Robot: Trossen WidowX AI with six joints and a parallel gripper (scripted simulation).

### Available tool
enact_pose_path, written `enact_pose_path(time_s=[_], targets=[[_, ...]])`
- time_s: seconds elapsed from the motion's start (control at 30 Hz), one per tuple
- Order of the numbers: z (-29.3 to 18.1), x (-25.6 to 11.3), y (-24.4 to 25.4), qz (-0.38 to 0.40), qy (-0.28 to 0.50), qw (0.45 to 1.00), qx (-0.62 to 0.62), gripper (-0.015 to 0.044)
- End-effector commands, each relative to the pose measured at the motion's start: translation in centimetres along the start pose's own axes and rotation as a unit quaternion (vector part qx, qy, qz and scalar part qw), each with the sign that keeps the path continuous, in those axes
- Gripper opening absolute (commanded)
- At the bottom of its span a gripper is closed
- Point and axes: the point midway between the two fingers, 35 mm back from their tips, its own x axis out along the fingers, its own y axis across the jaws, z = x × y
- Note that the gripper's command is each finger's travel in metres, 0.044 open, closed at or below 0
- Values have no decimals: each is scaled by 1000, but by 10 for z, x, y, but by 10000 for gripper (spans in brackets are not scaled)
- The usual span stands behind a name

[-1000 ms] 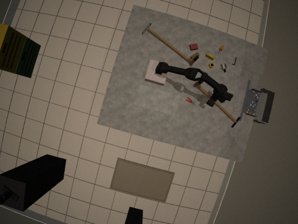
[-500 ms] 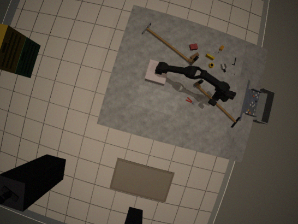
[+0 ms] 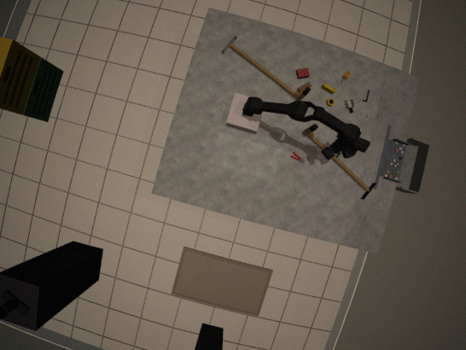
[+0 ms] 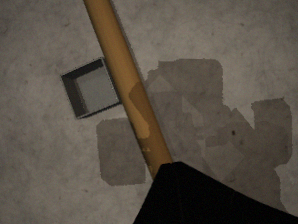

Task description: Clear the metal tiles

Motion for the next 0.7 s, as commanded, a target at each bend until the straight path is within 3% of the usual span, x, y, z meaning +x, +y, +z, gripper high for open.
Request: enact_pose_path(time_s=[0.0, 0.67], targets=[[-6, -4, 1, -2, 11, 999, 40, 0], [-38, -29, 1, -38, 53, 961, 271, 0]])
